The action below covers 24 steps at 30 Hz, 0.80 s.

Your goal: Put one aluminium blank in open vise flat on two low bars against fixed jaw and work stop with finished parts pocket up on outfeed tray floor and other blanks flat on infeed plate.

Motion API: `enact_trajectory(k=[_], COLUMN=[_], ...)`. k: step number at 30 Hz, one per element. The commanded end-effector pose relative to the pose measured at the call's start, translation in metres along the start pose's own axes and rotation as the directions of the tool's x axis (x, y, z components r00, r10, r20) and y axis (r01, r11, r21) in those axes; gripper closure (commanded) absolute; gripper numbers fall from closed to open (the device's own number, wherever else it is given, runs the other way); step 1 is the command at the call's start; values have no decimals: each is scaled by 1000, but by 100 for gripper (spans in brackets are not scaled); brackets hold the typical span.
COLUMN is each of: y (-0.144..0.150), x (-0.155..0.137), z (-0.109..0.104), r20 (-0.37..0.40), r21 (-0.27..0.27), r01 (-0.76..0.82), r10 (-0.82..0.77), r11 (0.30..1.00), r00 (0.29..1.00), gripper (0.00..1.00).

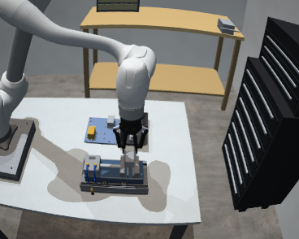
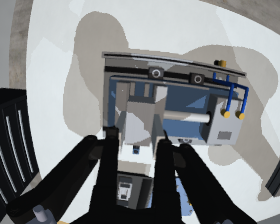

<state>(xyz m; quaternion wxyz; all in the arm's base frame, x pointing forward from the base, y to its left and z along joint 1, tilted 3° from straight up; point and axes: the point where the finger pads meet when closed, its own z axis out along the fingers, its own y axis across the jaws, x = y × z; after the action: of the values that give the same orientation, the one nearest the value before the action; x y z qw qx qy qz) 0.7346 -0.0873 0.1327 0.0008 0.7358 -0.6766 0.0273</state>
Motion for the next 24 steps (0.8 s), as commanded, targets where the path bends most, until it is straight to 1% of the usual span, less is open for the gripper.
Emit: enact_trajectory(k=[1,24], y=[0,0], x=[0,0], z=[2,15], r20=[0,0], r21=[0,0], r01=[0,0], r10=[0,0], r11=[1000,1000], r00=[1000,1000], gripper=[100,100])
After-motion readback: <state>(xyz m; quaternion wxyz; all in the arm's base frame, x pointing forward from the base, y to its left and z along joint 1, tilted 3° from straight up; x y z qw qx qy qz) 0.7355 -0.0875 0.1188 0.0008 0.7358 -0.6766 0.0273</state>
